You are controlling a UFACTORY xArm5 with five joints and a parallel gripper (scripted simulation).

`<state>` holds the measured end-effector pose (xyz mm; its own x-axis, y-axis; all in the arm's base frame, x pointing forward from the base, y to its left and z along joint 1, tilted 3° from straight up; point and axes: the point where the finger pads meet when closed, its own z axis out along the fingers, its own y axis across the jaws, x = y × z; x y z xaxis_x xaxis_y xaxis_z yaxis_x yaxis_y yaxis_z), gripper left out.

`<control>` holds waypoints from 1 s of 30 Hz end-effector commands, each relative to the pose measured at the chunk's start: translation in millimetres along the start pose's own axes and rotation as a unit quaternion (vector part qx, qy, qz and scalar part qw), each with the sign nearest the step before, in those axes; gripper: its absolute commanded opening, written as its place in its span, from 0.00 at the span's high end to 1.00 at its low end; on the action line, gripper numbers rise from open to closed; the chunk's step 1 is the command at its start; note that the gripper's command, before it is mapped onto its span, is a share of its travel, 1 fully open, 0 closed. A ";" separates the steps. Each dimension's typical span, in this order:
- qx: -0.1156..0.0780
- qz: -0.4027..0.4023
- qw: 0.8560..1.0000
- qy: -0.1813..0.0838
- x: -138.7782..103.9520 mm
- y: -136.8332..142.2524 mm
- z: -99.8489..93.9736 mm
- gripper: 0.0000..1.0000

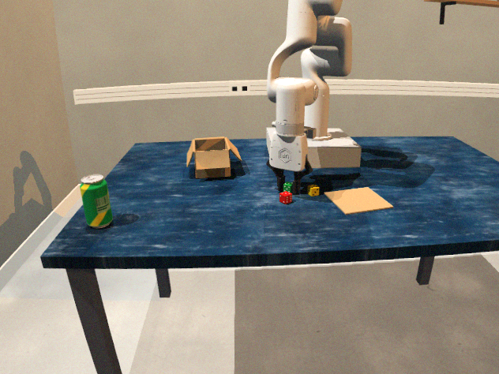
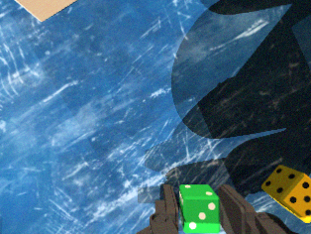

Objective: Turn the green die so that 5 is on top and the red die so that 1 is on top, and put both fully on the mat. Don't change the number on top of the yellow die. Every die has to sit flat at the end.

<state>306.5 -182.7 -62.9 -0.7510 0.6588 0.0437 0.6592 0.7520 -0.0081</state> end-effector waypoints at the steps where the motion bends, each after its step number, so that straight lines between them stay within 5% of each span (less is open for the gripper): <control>1: 0.000 0.000 1.000 -0.001 -1.1 0.2 -0.6 0.58; 29: 0.000 0.000 1.000 -0.001 -1.1 0.2 -0.6 0.58; 30: 0.000 0.000 1.000 -0.001 -1.1 0.2 -0.6 0.79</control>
<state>306.5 -182.6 -63.0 -0.7510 0.6588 0.0439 0.6592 0.7520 -0.0081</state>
